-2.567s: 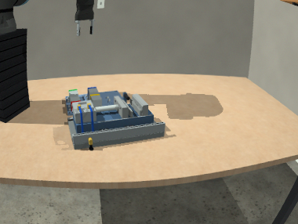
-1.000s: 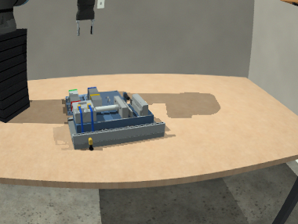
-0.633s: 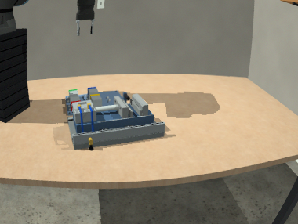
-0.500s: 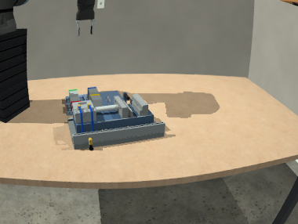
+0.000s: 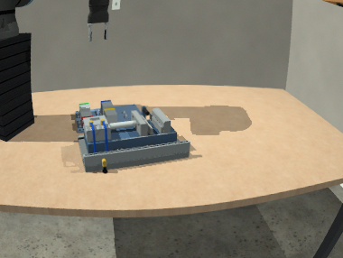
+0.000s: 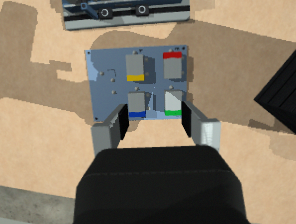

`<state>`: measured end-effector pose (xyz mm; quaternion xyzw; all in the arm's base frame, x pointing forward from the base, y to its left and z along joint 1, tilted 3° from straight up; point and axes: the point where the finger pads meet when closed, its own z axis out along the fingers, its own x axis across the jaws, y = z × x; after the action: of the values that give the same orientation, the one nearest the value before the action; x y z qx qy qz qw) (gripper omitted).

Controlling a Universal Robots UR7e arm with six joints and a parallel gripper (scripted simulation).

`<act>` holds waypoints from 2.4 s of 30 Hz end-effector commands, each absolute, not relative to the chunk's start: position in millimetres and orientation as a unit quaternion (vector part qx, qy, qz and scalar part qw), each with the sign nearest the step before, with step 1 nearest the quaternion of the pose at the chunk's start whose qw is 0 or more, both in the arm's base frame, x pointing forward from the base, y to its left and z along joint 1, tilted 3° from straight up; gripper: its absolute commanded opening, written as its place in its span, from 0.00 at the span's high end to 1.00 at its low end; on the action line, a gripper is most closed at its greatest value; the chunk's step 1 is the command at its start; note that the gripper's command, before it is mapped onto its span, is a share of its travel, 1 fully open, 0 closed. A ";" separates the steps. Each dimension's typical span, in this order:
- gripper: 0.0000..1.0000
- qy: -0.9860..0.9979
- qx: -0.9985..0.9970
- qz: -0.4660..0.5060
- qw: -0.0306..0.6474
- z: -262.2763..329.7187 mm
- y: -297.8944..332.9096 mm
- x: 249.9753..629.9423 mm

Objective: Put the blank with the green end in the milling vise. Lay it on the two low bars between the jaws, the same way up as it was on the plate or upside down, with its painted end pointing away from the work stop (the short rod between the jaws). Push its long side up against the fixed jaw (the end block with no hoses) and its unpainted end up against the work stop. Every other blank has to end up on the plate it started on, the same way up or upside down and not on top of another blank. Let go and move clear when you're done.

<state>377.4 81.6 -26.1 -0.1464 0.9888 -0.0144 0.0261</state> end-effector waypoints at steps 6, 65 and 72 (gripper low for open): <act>0.00 0.989 -0.142 -0.015 0.026 -73.8 88.2 365.8; 0.00 0.989 -0.142 -0.015 0.026 -221.4 108.6 329.2; 0.00 0.989 -0.142 -0.015 0.026 -233.1 110.2 326.8</act>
<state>328.0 108.9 -223.7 -0.1424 0.9894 -0.0146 0.0248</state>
